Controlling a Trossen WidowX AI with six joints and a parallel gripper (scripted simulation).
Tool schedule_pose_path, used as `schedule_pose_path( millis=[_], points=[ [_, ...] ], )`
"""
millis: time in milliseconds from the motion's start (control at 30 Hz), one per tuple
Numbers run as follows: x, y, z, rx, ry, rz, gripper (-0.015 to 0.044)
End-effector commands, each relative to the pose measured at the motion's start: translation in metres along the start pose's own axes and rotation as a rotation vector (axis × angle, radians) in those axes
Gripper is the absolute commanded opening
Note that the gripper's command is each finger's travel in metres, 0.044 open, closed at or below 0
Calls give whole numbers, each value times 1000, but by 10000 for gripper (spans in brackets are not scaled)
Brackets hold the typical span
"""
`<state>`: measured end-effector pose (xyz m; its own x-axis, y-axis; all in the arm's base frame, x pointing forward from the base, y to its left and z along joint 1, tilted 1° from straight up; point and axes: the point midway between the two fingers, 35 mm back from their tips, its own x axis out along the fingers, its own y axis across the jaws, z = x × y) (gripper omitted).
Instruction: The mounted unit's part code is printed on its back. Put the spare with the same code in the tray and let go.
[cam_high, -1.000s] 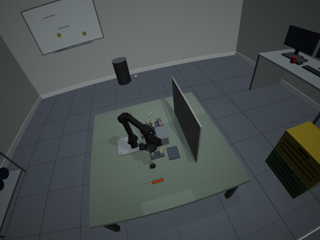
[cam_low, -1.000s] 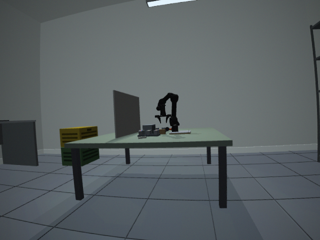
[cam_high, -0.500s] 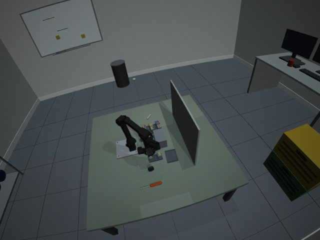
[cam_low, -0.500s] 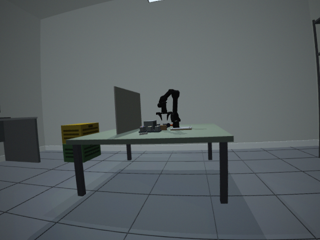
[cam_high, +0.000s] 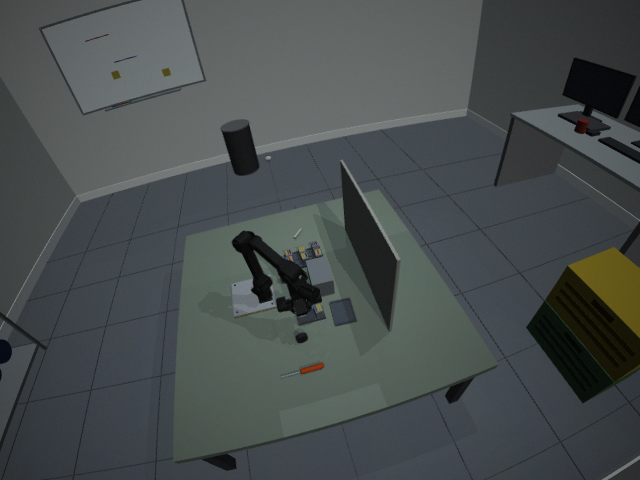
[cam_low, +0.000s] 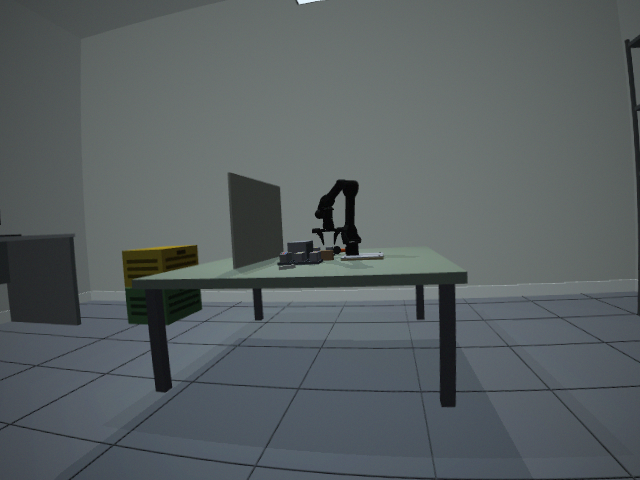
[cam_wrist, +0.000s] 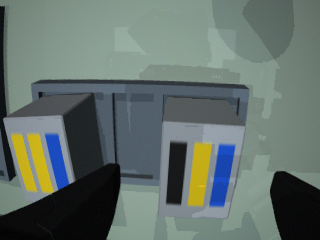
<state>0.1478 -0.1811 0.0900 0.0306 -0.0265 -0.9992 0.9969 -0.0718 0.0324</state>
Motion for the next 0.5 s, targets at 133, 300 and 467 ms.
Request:
schedule_pose_path(
  millis=[133,300,467],
  points=[
    [16,-1,-1,3,9,-7,300],
    [24,-1,-2,3,9,-7,300],
    [32,-1,-3,3,9,-7,300]
  ],
)
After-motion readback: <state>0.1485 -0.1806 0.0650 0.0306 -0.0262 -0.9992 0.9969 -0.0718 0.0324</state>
